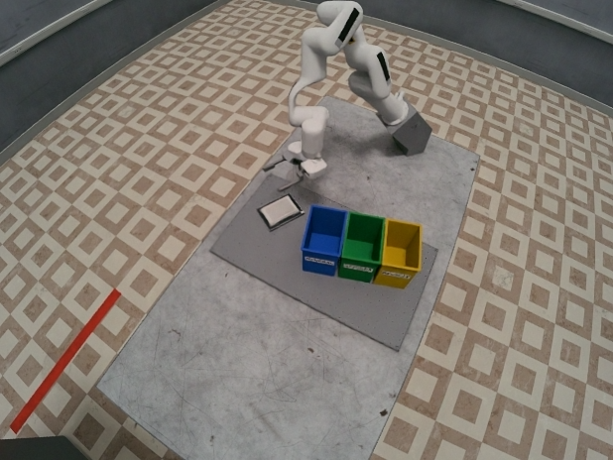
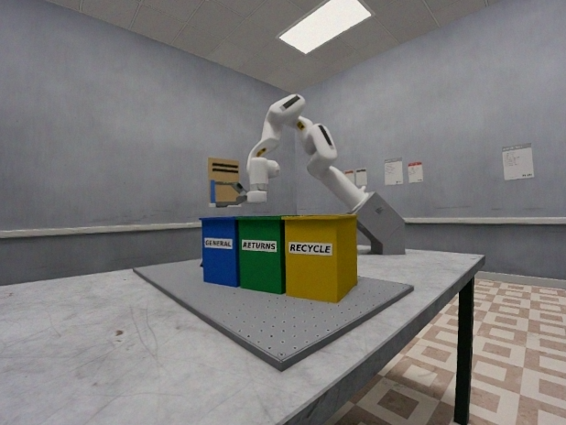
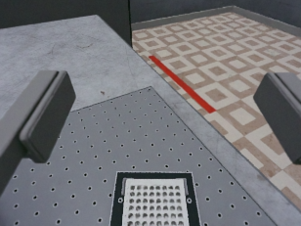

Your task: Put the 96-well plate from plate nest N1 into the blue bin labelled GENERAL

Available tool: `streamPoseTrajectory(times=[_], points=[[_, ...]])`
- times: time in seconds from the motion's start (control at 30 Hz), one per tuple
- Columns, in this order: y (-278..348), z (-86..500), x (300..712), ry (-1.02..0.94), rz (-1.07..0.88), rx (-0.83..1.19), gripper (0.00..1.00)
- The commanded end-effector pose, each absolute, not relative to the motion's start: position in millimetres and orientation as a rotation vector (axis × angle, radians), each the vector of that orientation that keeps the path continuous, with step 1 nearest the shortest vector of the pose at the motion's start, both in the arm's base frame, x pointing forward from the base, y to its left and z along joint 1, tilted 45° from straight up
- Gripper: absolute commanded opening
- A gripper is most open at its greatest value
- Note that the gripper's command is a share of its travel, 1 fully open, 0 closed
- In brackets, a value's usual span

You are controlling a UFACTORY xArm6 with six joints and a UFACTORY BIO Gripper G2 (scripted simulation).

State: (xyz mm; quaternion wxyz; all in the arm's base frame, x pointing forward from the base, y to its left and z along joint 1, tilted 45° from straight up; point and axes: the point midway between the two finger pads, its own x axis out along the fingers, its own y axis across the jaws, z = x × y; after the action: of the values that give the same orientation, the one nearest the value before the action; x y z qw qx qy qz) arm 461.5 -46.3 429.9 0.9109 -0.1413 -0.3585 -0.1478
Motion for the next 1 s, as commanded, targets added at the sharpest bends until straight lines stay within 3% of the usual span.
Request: streamPoseTrajectory(times=[0.0,0.97], points=[[-46.3,431.2,461.6,-0.741,-0.304,-0.291,0.37],[-60.8,403.1,486.0,-0.741,-0.304,-0.291,0.37]])
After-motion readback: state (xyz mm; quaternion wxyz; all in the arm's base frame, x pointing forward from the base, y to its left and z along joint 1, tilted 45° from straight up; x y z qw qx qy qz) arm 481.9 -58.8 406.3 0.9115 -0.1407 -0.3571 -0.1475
